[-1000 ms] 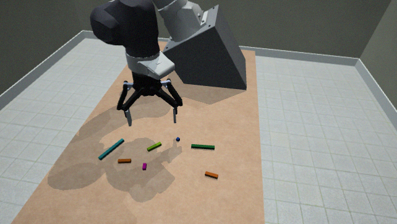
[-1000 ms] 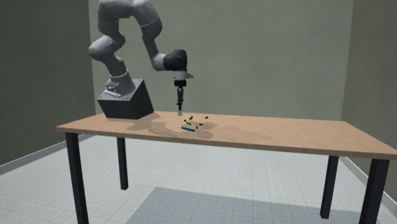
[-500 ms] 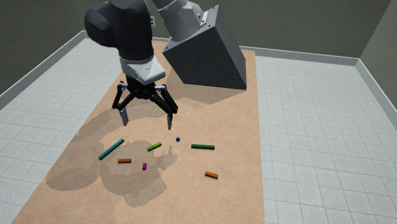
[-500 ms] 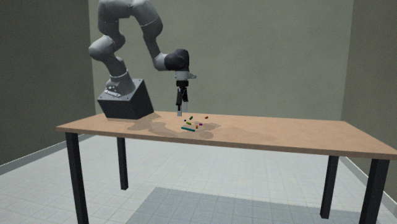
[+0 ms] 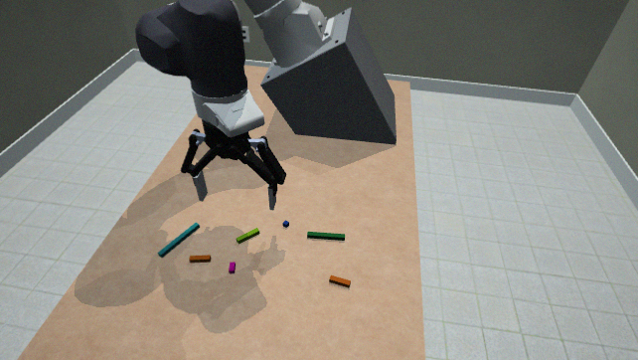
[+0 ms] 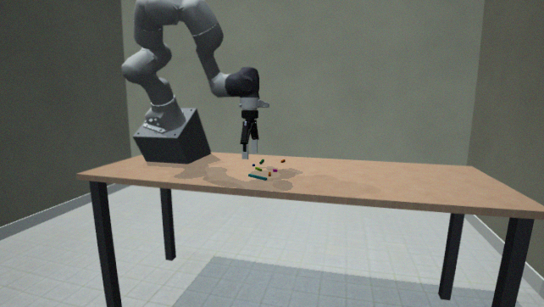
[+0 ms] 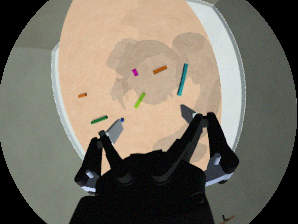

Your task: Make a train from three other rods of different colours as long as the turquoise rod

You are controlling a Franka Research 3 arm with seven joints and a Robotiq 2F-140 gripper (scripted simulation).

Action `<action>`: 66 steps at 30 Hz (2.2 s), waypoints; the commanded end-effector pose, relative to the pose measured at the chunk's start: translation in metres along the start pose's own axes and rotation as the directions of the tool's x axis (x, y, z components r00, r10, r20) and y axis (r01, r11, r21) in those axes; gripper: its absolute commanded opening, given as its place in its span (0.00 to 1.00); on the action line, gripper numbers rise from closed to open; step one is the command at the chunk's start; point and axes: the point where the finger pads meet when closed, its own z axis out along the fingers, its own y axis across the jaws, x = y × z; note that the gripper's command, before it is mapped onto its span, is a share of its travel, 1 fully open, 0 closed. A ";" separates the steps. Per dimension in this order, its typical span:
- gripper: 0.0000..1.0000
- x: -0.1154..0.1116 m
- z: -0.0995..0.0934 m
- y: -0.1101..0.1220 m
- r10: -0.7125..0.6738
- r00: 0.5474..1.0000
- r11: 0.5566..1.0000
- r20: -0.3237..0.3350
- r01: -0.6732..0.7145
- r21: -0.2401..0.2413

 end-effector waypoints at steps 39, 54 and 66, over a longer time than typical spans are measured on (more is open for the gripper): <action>1.00 0.000 0.001 -0.001 0.017 1.000 1.000 -0.003 -0.017 0.001; 1.00 0.000 0.001 -0.001 0.017 1.000 1.000 -0.003 -0.017 0.001; 1.00 0.011 0.001 -0.010 -0.179 0.984 0.984 -0.003 0.179 -0.001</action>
